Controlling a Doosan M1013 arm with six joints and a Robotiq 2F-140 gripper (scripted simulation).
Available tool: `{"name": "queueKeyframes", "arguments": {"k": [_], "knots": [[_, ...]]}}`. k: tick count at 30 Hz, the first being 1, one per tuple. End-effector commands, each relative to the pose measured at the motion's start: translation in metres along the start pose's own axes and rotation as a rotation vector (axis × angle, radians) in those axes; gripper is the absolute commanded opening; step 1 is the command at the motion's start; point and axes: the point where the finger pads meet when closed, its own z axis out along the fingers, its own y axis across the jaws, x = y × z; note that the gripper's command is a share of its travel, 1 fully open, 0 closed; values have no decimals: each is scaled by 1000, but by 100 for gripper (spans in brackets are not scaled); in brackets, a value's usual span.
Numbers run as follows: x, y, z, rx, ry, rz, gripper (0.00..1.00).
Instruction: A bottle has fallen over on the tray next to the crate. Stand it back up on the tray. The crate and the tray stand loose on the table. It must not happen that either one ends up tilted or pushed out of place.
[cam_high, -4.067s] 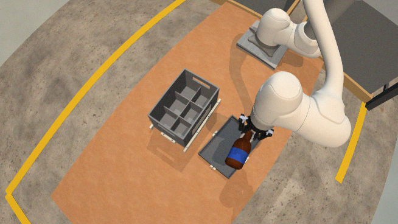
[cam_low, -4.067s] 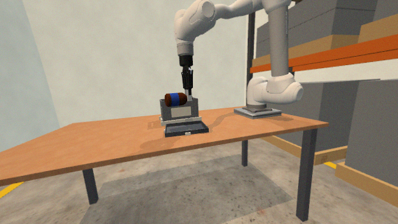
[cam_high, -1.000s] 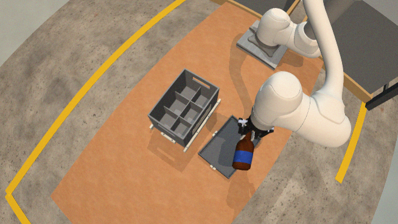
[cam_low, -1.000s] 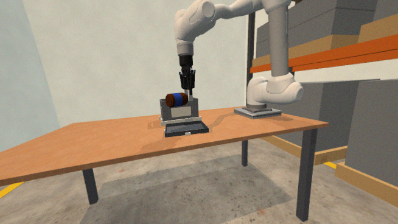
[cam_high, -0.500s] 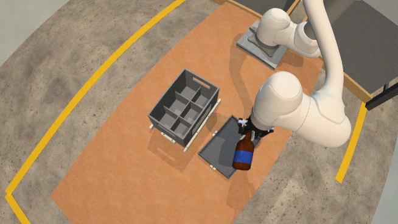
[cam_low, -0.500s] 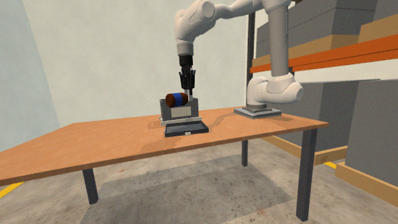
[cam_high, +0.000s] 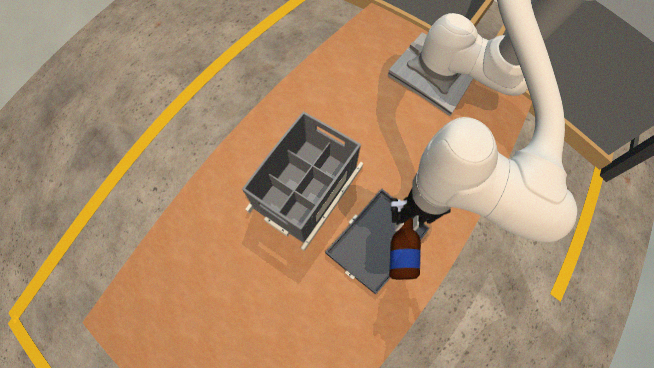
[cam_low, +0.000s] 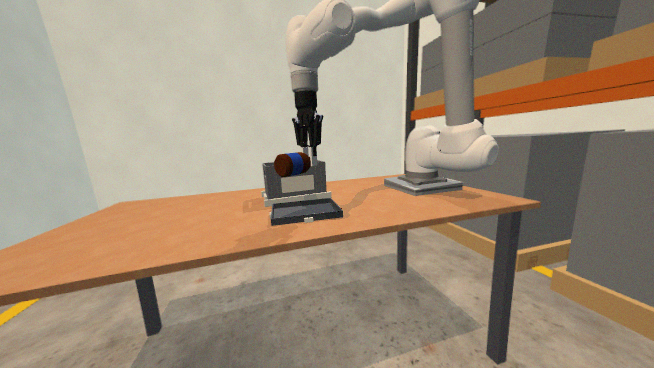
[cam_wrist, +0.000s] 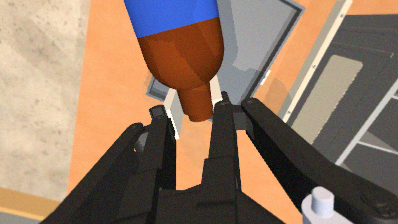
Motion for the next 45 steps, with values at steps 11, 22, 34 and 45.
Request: {"name": "queueKeyframes", "arguments": {"k": [11, 22, 34, 45], "knots": [[0, 0, 0, 1, 1, -98, 10], [0, 0, 0, 1, 1, -98, 10], [0, 0, 0, 1, 1, -98, 10], [0, 0, 0, 1, 1, -98, 10]]}}
